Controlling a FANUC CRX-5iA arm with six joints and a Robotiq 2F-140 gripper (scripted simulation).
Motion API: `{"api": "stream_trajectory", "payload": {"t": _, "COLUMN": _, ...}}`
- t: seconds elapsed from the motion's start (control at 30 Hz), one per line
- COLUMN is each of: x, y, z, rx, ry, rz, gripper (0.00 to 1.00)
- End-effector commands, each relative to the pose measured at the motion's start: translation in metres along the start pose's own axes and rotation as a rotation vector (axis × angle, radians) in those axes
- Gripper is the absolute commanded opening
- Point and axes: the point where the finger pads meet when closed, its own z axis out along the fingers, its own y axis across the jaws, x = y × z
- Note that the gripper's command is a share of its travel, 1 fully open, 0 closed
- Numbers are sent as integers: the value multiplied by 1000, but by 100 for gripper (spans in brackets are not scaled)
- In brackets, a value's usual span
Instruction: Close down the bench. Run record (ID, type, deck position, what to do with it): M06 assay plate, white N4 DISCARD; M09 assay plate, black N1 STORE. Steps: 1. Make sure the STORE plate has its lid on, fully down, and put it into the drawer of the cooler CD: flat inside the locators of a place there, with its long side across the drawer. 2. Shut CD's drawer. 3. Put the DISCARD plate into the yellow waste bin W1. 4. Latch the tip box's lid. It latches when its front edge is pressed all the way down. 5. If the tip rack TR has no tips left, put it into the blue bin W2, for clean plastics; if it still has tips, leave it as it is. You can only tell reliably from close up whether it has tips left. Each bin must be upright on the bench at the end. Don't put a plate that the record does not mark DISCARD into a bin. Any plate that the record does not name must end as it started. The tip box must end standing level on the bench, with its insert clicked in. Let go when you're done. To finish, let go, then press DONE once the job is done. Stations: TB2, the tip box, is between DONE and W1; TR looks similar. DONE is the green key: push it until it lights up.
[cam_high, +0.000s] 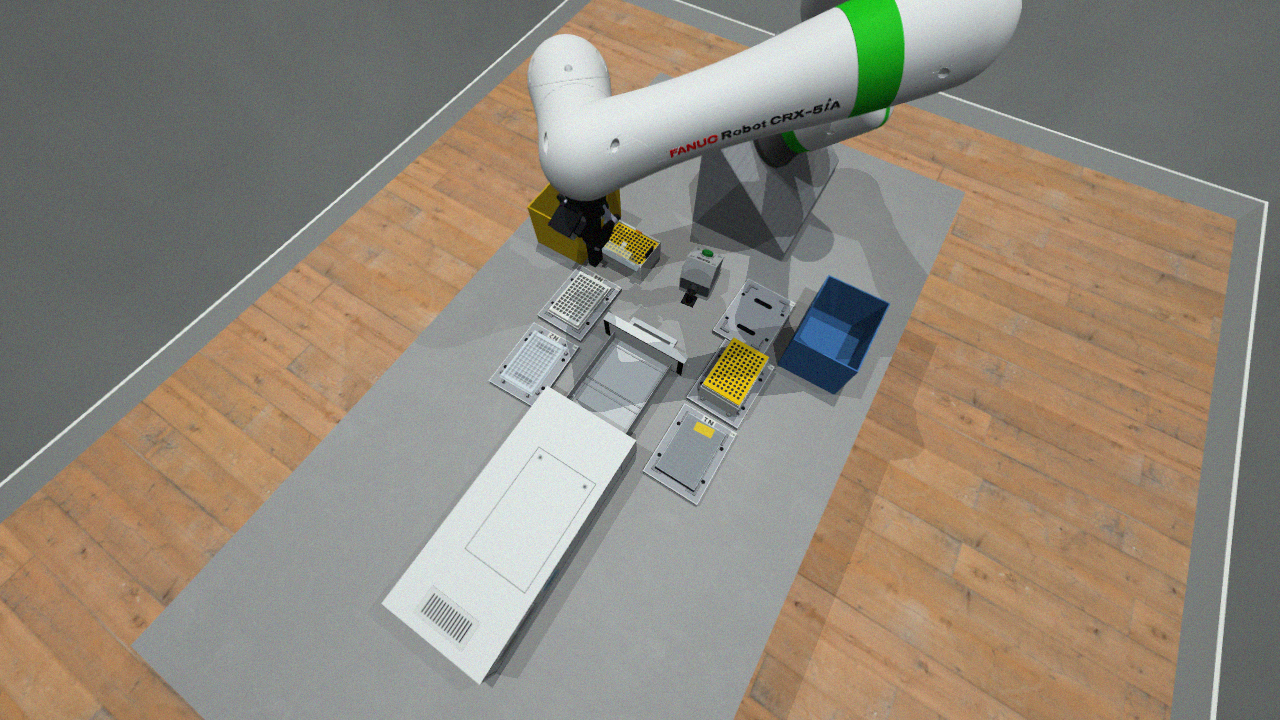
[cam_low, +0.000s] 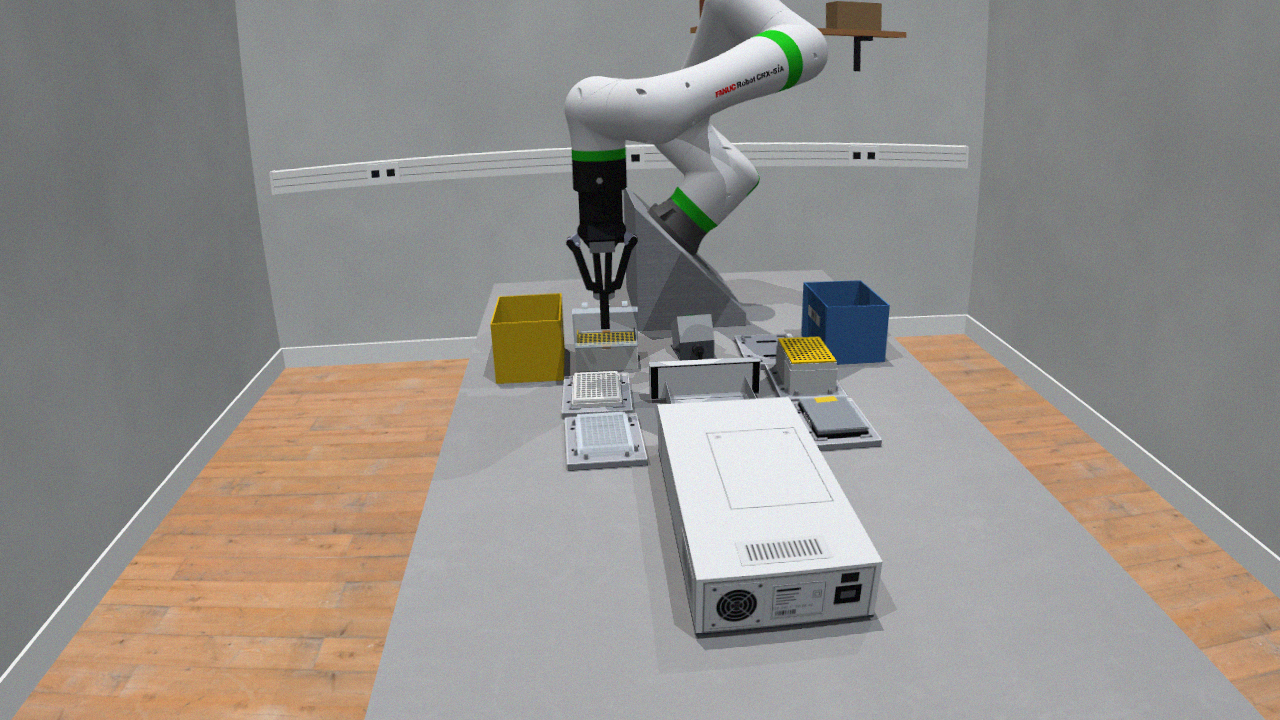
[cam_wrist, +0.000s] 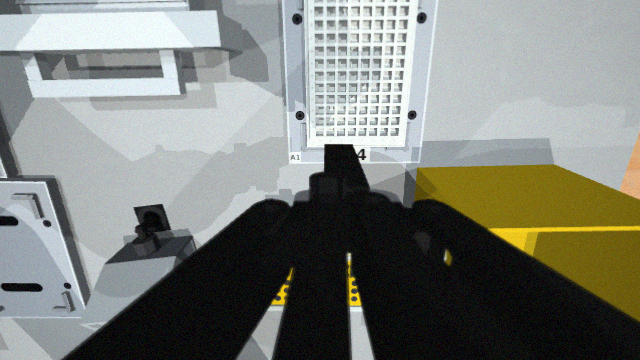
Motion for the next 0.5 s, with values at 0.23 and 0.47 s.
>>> {"api": "stream_trajectory", "payload": {"t": 0.23, "x": -5, "y": 0, "z": -2, "rx": -1, "ry": 1, "rz": 0, "gripper": 10}}
{"api": "stream_trajectory", "payload": {"t": 0.47, "x": -14, "y": 0, "z": -3, "rx": -1, "ry": 1, "rz": 0, "gripper": 10}}
